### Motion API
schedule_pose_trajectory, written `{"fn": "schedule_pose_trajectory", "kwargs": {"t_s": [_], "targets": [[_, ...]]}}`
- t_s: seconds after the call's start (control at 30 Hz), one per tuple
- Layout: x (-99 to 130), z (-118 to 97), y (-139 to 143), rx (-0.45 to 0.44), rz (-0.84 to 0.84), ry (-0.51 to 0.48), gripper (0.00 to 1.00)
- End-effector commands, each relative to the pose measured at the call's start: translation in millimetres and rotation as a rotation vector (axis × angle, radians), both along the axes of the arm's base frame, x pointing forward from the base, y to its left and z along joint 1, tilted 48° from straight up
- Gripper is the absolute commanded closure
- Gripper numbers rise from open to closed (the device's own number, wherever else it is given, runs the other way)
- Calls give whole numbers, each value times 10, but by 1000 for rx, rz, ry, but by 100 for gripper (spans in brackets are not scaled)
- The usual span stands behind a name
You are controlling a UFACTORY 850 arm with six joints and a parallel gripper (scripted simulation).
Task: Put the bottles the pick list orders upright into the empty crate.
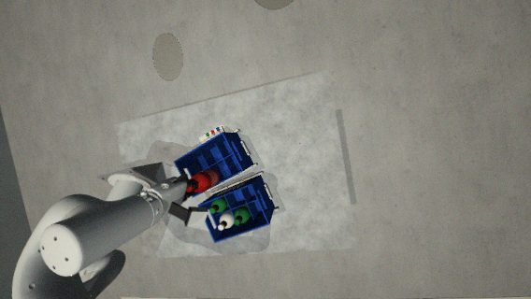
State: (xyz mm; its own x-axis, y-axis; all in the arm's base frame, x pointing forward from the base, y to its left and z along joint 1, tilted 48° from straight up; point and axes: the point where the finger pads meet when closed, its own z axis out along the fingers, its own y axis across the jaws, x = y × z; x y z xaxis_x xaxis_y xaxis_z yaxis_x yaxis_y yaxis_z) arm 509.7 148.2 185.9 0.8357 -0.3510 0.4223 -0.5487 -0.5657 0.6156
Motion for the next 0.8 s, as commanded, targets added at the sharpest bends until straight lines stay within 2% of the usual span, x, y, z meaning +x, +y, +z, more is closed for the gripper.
{"fn": "schedule_pose_trajectory", "kwargs": {"t_s": [0.0,0.77], "targets": [[-50,-34,41,1,1,-1,100],[-73,-49,54,1,1,-1,100]]}}
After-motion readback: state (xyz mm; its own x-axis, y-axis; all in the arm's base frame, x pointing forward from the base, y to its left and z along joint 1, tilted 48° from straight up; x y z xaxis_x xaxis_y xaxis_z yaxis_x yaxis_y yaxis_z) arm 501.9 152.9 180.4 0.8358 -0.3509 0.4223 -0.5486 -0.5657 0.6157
